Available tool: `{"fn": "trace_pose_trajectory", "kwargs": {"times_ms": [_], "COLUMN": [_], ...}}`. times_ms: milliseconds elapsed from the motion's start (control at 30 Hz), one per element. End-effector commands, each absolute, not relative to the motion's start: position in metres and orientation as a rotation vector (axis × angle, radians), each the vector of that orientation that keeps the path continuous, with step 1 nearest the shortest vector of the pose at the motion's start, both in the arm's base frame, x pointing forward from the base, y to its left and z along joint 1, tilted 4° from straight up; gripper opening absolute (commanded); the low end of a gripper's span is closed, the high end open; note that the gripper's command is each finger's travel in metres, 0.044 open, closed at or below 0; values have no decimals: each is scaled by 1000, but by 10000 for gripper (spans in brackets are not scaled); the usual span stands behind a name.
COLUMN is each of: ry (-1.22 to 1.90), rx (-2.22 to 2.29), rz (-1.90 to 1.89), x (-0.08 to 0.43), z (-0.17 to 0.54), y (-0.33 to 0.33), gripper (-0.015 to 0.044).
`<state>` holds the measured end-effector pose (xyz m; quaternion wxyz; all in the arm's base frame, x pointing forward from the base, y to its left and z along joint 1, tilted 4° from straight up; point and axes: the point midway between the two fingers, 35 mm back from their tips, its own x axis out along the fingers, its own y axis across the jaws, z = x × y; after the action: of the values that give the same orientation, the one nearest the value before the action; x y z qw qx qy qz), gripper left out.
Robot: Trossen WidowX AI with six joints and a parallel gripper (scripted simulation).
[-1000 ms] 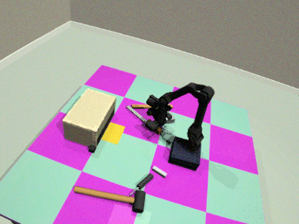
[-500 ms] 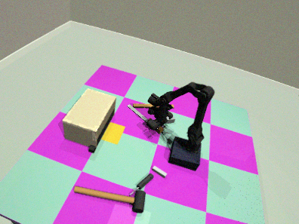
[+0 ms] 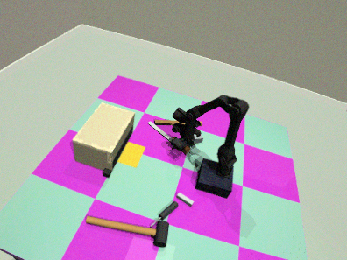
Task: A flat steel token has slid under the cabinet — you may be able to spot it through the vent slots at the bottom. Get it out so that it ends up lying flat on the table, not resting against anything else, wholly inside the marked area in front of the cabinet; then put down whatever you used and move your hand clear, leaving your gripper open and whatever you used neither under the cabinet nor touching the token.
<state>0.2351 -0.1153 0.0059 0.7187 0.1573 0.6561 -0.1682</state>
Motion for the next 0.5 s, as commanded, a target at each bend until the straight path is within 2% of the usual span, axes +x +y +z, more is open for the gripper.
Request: {"fn": "trace_pose_trajectory", "kwargs": {"times_ms": [0, 467], "ry": [1455, 1467], "rx": [312, 224], "rz": [-339, -259], "x": [236, 236], "z": [7, 7], "y": [-116, -116], "gripper": [0, 0]}}
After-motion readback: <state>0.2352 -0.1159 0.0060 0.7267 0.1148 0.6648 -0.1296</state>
